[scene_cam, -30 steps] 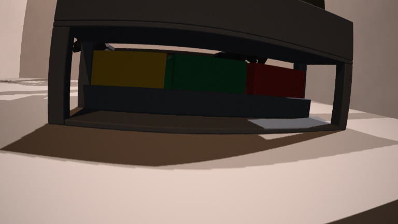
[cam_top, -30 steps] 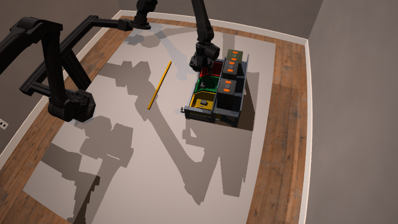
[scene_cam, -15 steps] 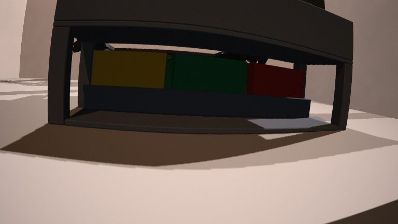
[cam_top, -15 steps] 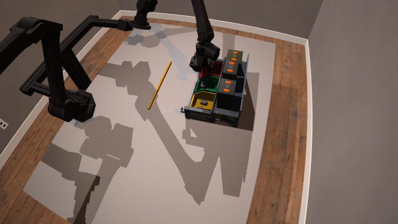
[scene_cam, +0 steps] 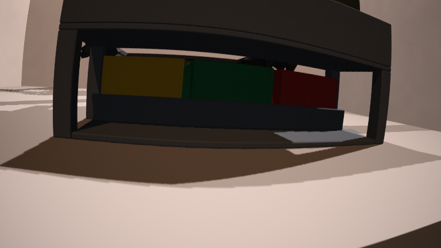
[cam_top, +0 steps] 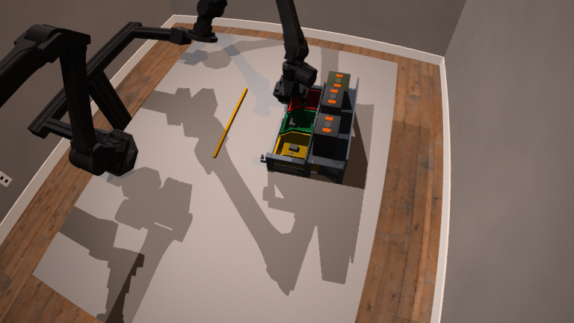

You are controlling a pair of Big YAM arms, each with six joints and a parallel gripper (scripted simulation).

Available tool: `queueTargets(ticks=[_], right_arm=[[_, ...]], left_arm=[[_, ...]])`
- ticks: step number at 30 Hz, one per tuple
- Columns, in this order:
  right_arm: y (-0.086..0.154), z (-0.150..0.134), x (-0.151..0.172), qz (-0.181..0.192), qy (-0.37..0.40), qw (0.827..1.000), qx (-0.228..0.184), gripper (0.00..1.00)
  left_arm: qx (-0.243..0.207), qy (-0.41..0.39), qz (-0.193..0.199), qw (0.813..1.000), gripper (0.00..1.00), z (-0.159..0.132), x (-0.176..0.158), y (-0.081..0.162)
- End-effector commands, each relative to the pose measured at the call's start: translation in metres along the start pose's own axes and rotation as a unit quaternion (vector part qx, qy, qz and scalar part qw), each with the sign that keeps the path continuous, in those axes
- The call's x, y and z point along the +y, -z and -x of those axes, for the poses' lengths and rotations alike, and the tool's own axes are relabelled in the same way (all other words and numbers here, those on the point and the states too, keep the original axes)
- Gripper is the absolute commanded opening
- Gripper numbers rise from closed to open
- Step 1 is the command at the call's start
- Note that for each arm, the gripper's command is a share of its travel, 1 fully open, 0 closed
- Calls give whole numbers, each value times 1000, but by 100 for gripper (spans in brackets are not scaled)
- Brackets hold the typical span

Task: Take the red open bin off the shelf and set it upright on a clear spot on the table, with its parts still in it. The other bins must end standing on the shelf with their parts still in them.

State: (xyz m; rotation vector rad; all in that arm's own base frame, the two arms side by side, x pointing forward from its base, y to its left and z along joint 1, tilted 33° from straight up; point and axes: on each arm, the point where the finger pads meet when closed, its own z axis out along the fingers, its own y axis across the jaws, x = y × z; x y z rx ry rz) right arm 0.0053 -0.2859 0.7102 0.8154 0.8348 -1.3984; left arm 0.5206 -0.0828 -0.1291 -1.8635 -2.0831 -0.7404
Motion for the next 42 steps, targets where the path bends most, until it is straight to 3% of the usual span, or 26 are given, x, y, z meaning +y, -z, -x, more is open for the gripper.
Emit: queueTargets(ticks=[1, 26, 27, 42], right_arm=[[9, 17, -4, -6, 0, 1000, -24, 100], [9, 17, -4, -6, 0, 1000, -24, 100], [9, 17, -4, -6, 0, 1000, -24, 100], [9, 17, -4, -6, 0, 1000, -24, 100]], left_arm=[[2, 3, -2, 1000, 90, -5, 3, -8], [1, 3, -1, 1000, 90, -6, 4, -7], [1, 4, -1, 1000, 0, -6, 4, -7], [0, 5, 0, 1000, 0, -6, 6, -5]])
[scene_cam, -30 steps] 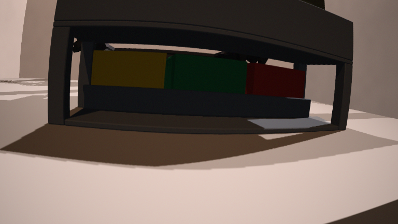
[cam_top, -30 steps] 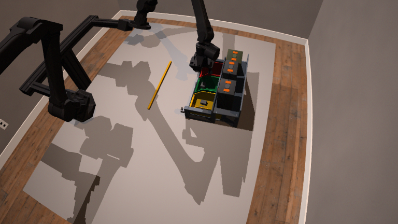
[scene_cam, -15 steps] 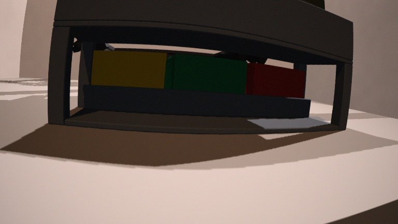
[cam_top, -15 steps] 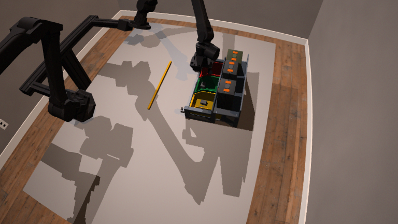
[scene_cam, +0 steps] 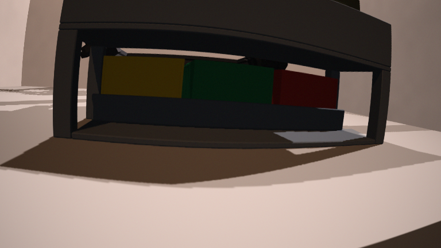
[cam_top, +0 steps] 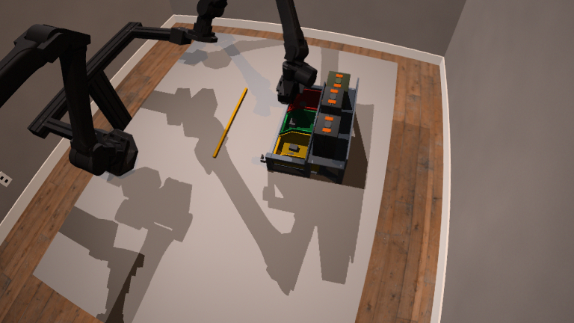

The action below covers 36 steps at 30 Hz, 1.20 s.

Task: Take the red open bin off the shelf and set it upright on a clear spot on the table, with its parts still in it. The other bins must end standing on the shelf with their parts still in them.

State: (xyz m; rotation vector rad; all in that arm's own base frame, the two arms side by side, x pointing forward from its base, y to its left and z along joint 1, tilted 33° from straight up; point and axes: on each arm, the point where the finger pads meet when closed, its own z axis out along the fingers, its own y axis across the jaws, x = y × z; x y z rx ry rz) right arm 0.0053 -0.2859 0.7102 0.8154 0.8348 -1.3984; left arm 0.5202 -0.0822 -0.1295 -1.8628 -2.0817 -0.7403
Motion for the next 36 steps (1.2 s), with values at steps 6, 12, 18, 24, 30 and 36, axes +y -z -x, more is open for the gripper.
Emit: queueTargets(ticks=[6, 12, 18, 24, 30, 36], right_arm=[[9, 17, -4, -6, 0, 1000, -24, 100], [9, 17, -4, -6, 0, 1000, -24, 100], [9, 17, -4, -6, 0, 1000, -24, 100], [9, 17, -4, -6, 0, 1000, -24, 100], [9, 17, -4, -6, 0, 1000, -24, 100], [9, 17, -4, -6, 0, 1000, -24, 100]], left_arm=[[-2, 6, 2, 1000, 0, -5, 7, -3], [-2, 6, 2, 1000, 0, -4, 8, -2], [-3, 6, 3, 1000, 0, -3, 8, -1], [-4, 6, 4, 1000, 0, -3, 9, 0], [-5, 6, 5, 1000, 0, -2, 9, 1], [-5, 6, 6, 1000, 0, -2, 10, 3]])
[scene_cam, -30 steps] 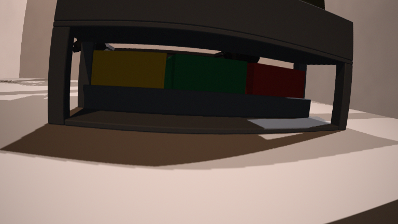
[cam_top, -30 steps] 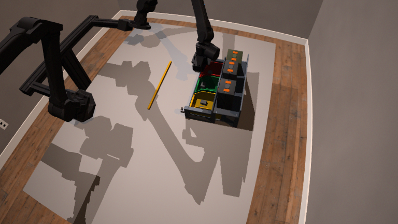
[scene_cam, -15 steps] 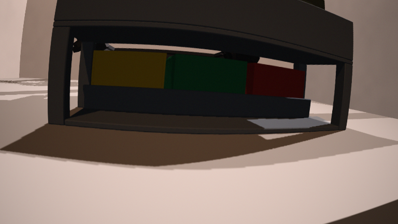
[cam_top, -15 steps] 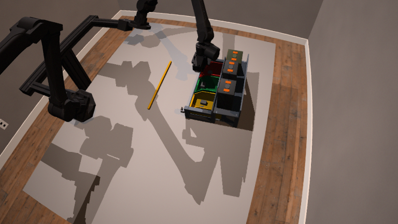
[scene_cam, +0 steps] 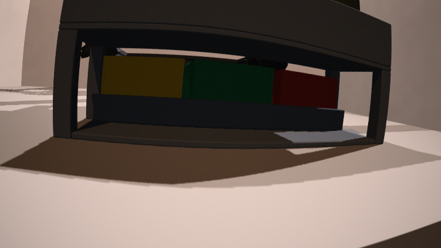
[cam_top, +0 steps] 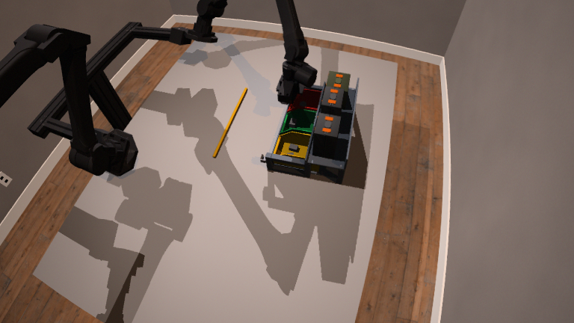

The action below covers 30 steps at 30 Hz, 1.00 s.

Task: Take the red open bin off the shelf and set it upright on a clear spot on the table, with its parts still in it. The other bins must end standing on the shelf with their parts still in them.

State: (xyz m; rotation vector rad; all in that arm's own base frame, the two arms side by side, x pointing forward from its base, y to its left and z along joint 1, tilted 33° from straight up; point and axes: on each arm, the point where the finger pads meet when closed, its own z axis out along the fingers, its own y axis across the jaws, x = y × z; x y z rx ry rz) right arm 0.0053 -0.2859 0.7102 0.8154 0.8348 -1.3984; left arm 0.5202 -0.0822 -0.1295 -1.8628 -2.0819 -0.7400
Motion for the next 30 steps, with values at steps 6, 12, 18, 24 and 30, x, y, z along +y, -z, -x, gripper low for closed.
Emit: queueTargets(ticks=[6, 12, 18, 24, 30], right_arm=[[9, 17, -4, -6, 0, 1000, -24, 100], [9, 17, -4, -6, 0, 1000, -24, 100], [9, 17, -4, -6, 0, 1000, -24, 100], [9, 17, -4, -6, 0, 1000, -24, 100], [9, 17, -4, -6, 0, 1000, -24, 100]], left_arm=[[-6, 7, 7, 1000, 0, -1, 11, 4], [-6, 7, 8, 1000, 0, 0, 11, 5], [1, 4, -1, 1000, 90, -5, 5, -7], [0, 5, 0, 1000, 90, -5, 5, -6], [0, 5, 1, 1000, 90, -5, 6, -5]])
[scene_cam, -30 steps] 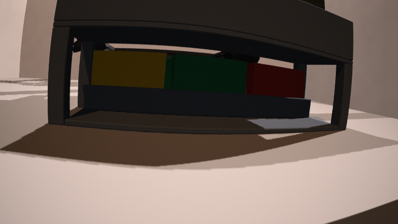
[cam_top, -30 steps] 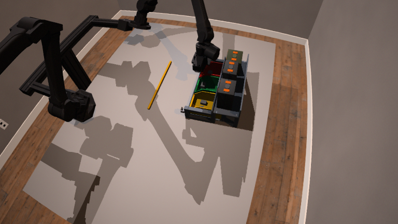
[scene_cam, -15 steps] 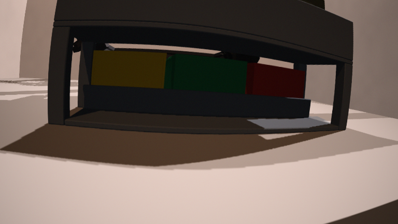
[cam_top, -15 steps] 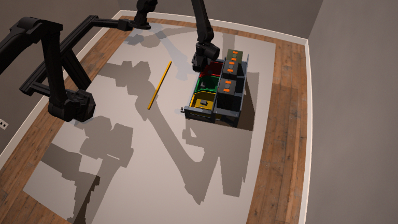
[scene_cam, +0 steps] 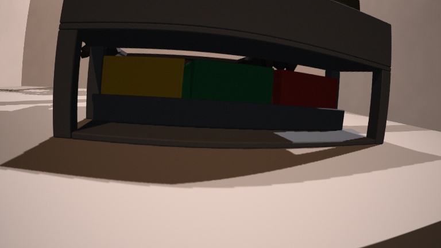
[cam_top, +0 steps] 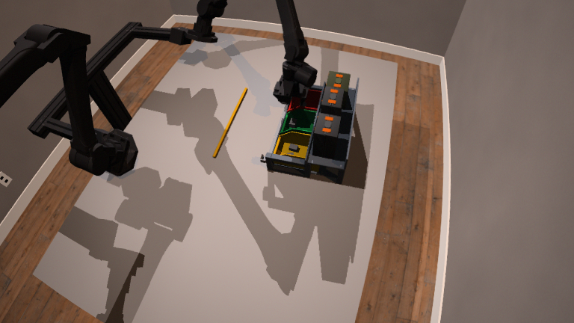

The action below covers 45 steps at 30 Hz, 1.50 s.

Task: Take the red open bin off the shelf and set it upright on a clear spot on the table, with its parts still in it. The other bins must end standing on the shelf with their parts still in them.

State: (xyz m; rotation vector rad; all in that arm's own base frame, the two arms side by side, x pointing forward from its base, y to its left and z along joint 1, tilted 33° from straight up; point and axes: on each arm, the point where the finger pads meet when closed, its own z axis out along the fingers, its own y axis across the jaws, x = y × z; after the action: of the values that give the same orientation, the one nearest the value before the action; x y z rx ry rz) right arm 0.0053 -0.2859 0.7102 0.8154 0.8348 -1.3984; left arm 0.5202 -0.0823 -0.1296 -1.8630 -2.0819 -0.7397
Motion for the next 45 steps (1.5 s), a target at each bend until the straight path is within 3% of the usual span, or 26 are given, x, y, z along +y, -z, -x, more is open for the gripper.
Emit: queueTargets(ticks=[1, 24, 45], right_arm=[[9, 17, -4, -6, 0, 1000, -24, 100], [9, 17, -4, -6, 0, 1000, -24, 100], [9, 17, -4, -6, 0, 1000, -24, 100]], left_arm=[[0, 5, 1, 1000, 90, -5, 6, -4], [-3, 6, 5, 1000, 90, -3, 9, 2], [-14, 11, 25, 1000, 90, 8, 22, 62]])
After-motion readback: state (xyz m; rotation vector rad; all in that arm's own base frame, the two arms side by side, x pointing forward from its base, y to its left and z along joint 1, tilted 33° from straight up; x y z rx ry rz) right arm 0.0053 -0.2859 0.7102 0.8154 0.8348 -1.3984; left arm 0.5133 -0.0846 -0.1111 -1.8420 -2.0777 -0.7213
